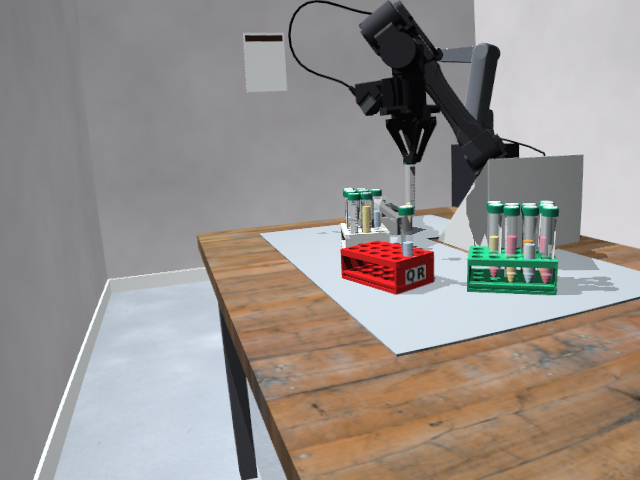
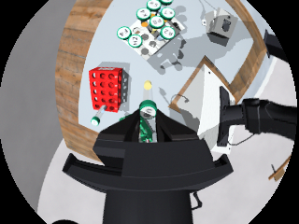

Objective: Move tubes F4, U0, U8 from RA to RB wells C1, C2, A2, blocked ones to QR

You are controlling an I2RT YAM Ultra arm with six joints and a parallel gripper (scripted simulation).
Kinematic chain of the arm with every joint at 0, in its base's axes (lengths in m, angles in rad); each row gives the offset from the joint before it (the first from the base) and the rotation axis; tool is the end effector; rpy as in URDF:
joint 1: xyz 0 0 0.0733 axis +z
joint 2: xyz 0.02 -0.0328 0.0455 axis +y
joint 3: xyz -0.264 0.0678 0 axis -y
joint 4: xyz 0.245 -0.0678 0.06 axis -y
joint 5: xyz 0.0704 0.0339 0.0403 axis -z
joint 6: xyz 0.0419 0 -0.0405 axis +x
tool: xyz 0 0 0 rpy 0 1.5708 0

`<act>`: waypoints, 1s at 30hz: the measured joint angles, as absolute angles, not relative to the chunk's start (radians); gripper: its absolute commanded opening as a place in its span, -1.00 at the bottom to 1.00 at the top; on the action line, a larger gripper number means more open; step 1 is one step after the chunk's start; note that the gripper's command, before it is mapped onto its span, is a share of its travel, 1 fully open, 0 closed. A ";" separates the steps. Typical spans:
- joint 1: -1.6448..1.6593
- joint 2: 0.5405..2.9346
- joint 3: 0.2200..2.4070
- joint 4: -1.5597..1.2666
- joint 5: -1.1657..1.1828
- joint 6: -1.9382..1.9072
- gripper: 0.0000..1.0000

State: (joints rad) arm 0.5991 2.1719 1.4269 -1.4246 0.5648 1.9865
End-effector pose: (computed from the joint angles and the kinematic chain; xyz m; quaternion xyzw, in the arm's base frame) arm 0.2848 0.1686 0.1273 0.5235 0.7581 -0.3455 0.1783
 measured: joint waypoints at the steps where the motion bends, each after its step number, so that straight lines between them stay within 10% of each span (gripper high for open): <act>1: 0.596 2.160 1.419 -1.425 0.567 1.983 -1.00; 30: 0.501 1.947 1.314 -1.476 0.617 1.885 -1.00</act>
State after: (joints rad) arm 0.5014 1.9472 1.3140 -1.4761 0.6174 1.8851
